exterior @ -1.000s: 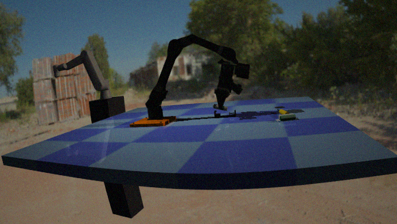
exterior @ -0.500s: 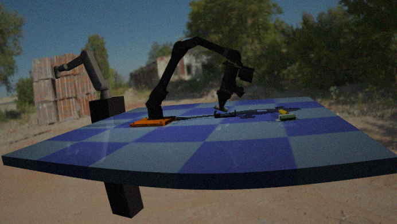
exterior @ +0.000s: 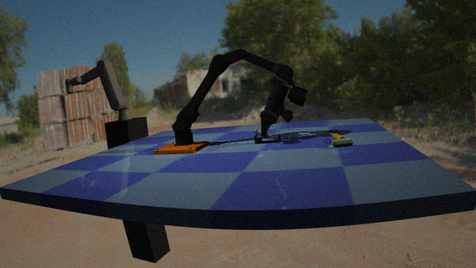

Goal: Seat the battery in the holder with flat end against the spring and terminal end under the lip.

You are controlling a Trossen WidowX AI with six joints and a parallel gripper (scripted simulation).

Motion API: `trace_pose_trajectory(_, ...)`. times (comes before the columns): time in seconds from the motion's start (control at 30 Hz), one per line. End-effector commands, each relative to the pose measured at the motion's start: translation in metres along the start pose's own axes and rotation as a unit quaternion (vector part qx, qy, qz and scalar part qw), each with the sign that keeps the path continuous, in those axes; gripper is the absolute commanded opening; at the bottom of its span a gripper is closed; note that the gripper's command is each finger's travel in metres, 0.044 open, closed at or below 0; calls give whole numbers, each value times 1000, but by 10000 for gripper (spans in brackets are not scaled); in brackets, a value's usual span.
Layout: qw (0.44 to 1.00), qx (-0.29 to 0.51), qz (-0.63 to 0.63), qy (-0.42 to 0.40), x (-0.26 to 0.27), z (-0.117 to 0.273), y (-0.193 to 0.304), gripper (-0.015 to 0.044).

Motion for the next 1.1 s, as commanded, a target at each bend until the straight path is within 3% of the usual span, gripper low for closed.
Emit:
trace_pose_trajectory(0.0, 1000, 10, 0, 1, 0, 1, -4, 59)
trace_pose_trajectory(1.07, 1000, 2, 0, 0, 1, 6, -23, 59)
Point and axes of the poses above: the point midway between the two fingers, 35 mm back from their tips, its own z axis back along the fingers, its own x axis across the jaws, y = z × x, the point moved 7 cm from there along z, back along the fingers, and after that the axes turned 3 degrees about -z, right-handed, at the moved point
